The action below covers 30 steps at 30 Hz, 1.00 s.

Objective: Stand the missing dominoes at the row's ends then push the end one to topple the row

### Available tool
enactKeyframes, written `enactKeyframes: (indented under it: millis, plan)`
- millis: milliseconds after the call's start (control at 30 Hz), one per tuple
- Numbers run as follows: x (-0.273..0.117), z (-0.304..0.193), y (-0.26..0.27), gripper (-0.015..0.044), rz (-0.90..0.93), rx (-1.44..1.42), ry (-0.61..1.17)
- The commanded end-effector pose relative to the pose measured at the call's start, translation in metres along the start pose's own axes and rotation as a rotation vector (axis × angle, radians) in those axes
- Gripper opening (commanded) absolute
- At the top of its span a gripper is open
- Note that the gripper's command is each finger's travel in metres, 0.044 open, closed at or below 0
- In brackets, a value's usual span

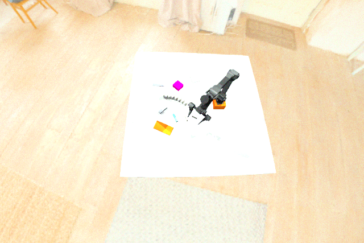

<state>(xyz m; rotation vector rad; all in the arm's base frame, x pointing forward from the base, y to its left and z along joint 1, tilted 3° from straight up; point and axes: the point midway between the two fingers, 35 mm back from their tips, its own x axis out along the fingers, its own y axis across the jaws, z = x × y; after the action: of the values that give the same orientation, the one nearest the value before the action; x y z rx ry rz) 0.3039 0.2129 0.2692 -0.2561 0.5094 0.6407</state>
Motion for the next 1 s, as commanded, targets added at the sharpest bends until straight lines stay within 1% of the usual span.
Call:
enactKeyframes:
  millis: [0, 200, 367, 433, 633, 833, 967]
  plan:
    - [0.021, -0.049, -0.022, 0.044, -0.067, 0.247, 0.193]
    - [0.032, -0.138, -0.056, 0.044, -0.273, 0.732, 0.506]
    - [0.018, -0.213, -0.074, 0.044, -0.553, 1.155, 0.752]
    - [0.012, -0.23, -0.076, 0.044, -0.638, 1.256, 0.807]
    - [0.015, -0.231, -0.071, 0.044, -0.649, 1.269, 0.814]
    - [0.048, -0.278, -0.07, 0.044, -0.649, 1.269, 0.814]
    - [0.052, -0.283, -0.069, 0.044, -0.649, 1.269, 0.814]
